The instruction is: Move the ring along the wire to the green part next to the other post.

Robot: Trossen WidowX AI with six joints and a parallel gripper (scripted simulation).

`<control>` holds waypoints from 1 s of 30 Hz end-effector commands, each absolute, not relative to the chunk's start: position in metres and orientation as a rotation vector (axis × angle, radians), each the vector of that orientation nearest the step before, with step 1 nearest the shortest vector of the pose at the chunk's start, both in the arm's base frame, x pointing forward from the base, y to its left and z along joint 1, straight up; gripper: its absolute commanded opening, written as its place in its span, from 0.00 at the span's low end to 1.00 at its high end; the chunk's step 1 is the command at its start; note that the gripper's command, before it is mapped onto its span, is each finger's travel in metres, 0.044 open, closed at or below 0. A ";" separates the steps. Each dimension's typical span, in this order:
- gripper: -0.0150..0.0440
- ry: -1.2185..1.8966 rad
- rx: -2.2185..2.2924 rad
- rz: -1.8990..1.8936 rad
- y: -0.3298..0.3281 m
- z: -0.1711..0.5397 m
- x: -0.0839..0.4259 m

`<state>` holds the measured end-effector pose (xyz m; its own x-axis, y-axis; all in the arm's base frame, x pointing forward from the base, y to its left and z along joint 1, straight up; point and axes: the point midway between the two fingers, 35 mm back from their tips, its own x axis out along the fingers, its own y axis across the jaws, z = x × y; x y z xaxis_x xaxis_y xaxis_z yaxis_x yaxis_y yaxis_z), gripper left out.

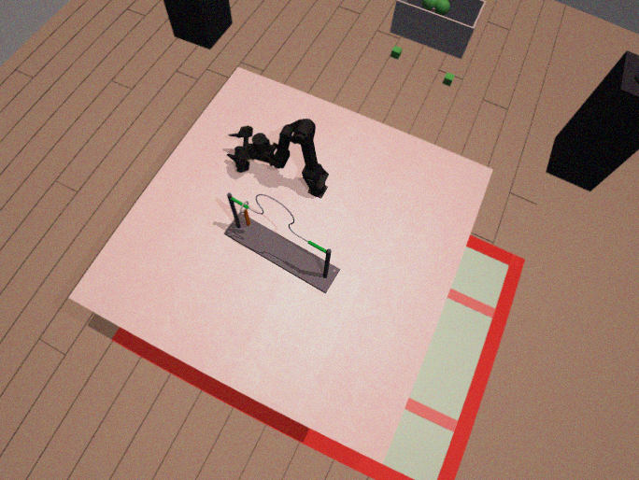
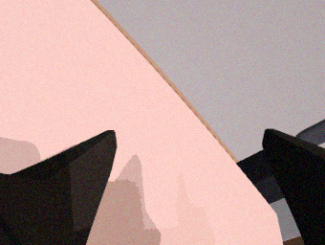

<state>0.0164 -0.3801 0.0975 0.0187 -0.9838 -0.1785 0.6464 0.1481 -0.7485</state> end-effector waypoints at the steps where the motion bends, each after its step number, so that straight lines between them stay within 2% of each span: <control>1: 0.89 0.786 -0.545 -1.368 -0.381 0.099 0.016; 9: 0.53 0.684 -0.620 -1.378 -0.387 0.137 0.016; 24: 0.53 0.506 -0.453 -0.896 -0.321 0.111 0.095; 30: 0.53 0.350 -0.274 -0.546 -0.247 0.099 0.144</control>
<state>0.1286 -0.2770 0.1040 0.7098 -0.6606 -0.2446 0.5282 0.7288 -0.4357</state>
